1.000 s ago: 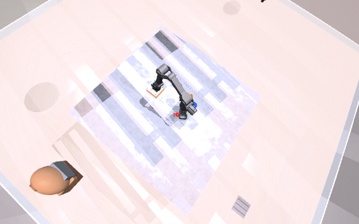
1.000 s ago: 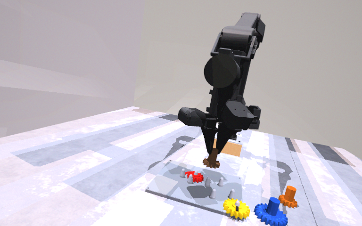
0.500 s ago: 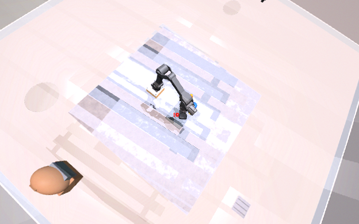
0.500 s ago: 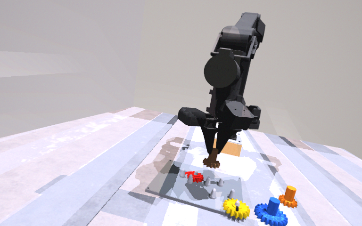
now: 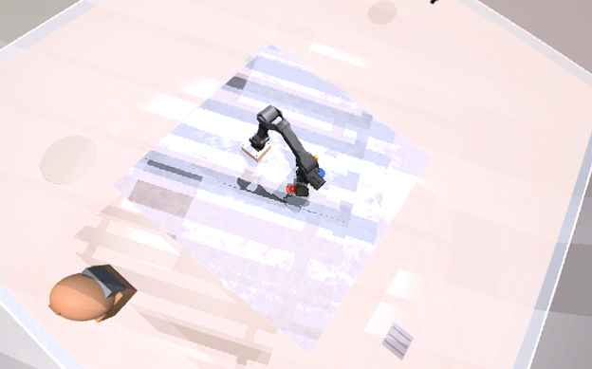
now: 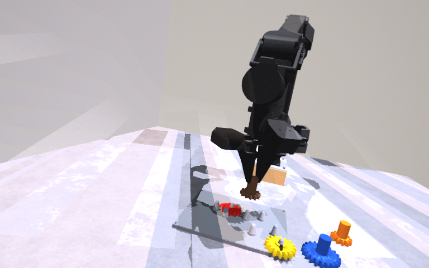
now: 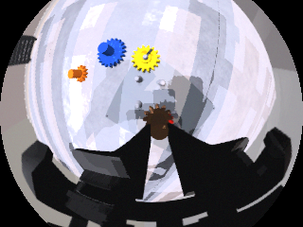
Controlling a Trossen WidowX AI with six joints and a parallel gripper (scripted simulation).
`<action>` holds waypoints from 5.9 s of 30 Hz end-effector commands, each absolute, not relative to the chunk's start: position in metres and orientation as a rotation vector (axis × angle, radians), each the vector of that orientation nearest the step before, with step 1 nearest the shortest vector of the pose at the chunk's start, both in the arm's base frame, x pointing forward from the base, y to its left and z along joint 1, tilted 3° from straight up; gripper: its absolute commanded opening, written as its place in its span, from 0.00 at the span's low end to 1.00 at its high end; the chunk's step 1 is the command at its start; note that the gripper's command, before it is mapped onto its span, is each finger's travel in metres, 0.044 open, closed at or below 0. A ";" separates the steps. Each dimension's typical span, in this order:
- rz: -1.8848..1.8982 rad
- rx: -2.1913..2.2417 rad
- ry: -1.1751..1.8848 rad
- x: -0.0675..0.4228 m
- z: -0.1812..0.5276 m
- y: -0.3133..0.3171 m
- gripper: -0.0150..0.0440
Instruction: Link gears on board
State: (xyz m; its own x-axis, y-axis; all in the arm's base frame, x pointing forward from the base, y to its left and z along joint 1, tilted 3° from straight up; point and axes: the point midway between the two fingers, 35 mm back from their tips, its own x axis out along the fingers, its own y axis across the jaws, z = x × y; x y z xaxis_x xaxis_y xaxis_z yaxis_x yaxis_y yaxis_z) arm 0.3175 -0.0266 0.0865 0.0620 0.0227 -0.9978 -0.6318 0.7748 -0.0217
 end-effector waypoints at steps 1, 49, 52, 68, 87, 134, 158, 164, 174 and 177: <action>0.579 -0.573 1.425 0.317 0.082 -0.026 0.25; 0.554 -0.546 1.432 0.320 0.039 -0.024 0.25; 0.615 -0.611 1.414 0.319 0.038 -0.024 0.25; 0.594 -0.588 1.421 0.320 0.036 -0.024 0.25; 0.345 -0.322 1.480 0.321 0.035 -0.025 0.25; 0.036 0.013 1.511 0.345 0.080 0.032 0.94; -0.565 0.663 1.437 0.360 0.083 0.117 1.00; -0.565 0.663 1.437 0.360 0.083 0.117 1.00; -0.565 0.663 1.437 0.361 0.060 0.118 1.00; -0.565 0.663 1.437 0.361 0.060 0.118 1.00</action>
